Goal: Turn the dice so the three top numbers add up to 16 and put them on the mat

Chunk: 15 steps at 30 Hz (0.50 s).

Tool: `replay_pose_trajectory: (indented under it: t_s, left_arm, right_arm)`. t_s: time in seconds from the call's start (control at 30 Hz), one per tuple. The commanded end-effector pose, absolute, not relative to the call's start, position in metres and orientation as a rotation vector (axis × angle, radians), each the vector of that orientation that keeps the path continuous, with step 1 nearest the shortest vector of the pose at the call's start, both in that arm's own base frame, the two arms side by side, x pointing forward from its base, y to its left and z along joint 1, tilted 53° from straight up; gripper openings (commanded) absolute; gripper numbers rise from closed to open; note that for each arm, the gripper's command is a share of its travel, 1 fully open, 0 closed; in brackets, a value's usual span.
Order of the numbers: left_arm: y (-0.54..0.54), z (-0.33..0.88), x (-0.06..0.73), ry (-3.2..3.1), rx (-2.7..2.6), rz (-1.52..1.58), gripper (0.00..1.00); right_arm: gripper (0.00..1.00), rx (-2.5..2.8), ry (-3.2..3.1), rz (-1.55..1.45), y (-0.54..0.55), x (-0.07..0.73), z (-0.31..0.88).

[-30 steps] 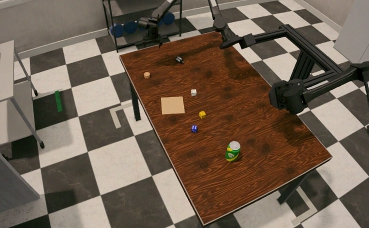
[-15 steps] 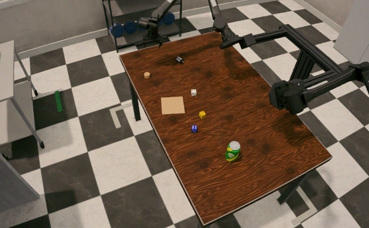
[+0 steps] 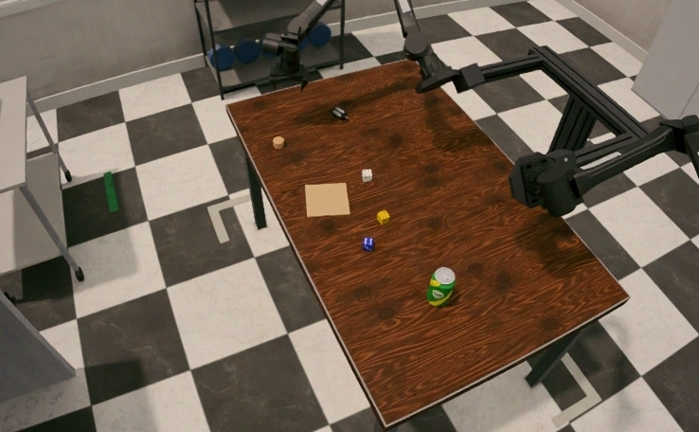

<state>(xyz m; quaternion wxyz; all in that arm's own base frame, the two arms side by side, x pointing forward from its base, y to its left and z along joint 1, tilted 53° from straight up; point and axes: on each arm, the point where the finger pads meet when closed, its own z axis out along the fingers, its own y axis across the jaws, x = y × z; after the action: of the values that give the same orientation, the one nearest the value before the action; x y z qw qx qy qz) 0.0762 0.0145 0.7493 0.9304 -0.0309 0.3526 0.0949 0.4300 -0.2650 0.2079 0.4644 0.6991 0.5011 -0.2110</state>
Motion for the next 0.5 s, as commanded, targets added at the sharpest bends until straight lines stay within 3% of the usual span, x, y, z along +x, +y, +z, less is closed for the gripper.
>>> replay_pose_trajectory:
  t_s: [0.0,0.47]
  left_arm:
    - [0.0099,0.7705,0.0504,0.659,-0.067,0.195,1.0]
    - [0.0143,0.7705,0.0493,0.657,-0.096,0.28,1.0]
  right_arm:
    - [1.0,1.714,1.228,-0.511,-0.2636,0.4315,0.2109]
    - [1.0,1.714,1.228,-0.511,-0.2636,0.4315,0.2109]
